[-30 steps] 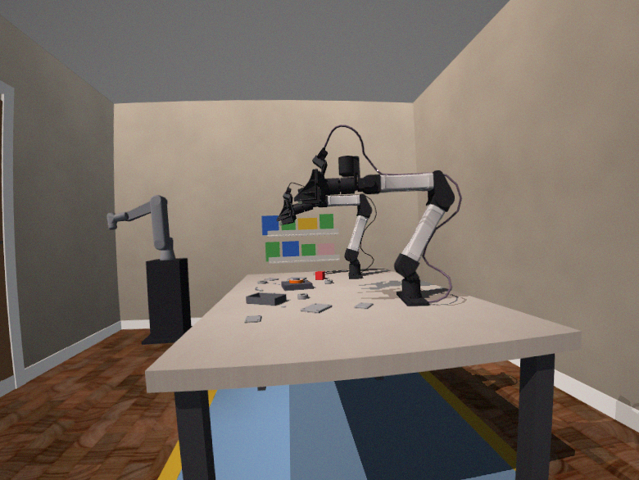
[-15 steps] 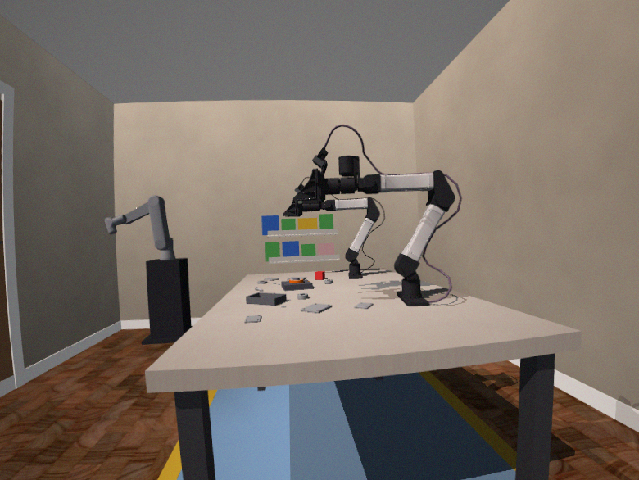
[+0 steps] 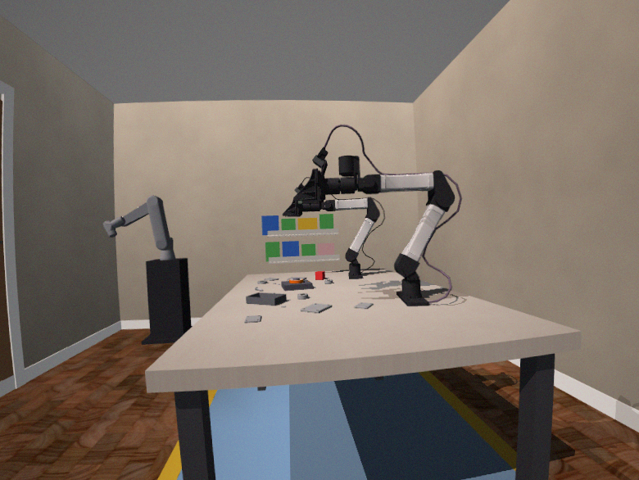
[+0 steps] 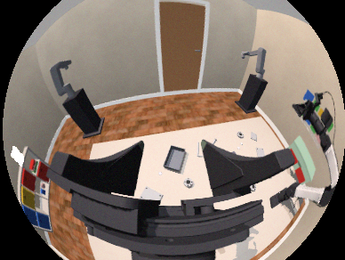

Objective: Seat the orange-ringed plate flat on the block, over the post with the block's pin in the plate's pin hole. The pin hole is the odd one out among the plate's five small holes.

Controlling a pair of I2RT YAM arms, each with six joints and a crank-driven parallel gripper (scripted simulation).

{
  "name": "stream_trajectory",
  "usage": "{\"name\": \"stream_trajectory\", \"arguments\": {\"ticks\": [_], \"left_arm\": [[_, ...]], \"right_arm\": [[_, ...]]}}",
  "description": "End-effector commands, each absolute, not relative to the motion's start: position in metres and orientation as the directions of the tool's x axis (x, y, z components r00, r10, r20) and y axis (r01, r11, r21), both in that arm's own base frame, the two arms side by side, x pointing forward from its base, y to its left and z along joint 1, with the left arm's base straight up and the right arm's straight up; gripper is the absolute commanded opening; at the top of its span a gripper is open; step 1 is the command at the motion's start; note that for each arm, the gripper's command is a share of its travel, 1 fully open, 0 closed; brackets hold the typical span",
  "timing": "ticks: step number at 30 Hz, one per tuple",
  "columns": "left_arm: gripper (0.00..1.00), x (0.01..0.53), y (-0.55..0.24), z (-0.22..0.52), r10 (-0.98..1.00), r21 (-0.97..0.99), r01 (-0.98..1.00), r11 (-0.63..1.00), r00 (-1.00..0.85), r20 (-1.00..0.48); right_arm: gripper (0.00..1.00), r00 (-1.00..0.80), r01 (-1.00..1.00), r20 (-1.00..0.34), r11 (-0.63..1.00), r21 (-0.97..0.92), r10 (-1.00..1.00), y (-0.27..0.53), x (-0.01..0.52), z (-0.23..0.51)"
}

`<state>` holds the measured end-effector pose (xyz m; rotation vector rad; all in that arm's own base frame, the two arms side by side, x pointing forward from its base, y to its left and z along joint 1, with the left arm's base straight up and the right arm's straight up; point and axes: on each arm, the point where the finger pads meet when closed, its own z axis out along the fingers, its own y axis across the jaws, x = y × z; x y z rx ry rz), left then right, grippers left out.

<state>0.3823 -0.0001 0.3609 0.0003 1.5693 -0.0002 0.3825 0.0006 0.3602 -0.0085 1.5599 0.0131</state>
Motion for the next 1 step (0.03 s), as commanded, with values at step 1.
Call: {"name": "stream_trajectory", "arguments": {"ticks": [1], "left_arm": [[1.0,0.3858,0.0009,0.3543,-0.005,-0.005,-0.009,1.0,-0.018,-1.0]], "right_arm": [[0.86,0.061,-0.029,-0.998,1.0,0.01,0.012,0.0045,0.3782,0.3793]]}}
